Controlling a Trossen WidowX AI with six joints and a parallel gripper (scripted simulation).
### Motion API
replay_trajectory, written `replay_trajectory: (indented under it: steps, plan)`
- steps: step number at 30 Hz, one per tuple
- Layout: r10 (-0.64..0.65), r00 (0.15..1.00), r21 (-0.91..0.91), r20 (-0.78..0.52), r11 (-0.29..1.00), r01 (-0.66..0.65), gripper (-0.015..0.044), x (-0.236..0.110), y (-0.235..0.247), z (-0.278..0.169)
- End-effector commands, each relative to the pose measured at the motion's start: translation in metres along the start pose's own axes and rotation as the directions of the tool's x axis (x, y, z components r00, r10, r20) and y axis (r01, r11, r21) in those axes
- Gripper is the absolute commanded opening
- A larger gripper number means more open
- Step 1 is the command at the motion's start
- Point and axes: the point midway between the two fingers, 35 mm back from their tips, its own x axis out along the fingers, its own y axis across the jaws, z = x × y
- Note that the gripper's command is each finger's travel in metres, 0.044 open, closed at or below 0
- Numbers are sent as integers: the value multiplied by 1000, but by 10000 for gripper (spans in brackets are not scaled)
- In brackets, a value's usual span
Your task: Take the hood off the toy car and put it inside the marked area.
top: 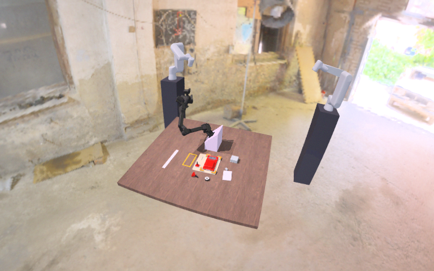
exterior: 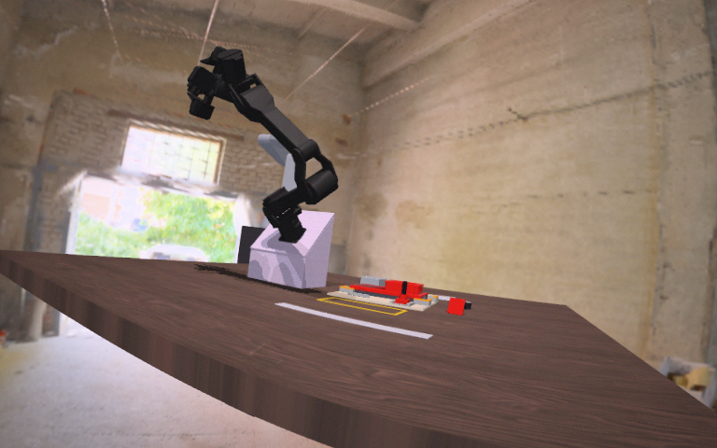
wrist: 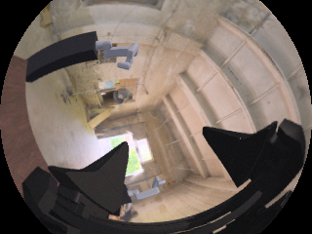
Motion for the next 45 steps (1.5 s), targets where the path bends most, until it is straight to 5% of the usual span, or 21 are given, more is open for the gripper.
replay_trajectory:
  steps: [1, 10, 20, 32, 45]
  plan:
    - [-2, 1000, -1, -10, 1000, 2, 440, 1, 0, -2]
    - [-68, 903, 70, -423, 992, 108, 440, 38, -12, -102]
    - [-127, 528, 118, -840, 907, 405, 440, 18, -49, -248]
    - [-90, -1, -69, -996, 763, 643, 440, -95, -80, -376]
    - [159, -507, -400, -847, 438, 805, 440, -271, -68, -449]
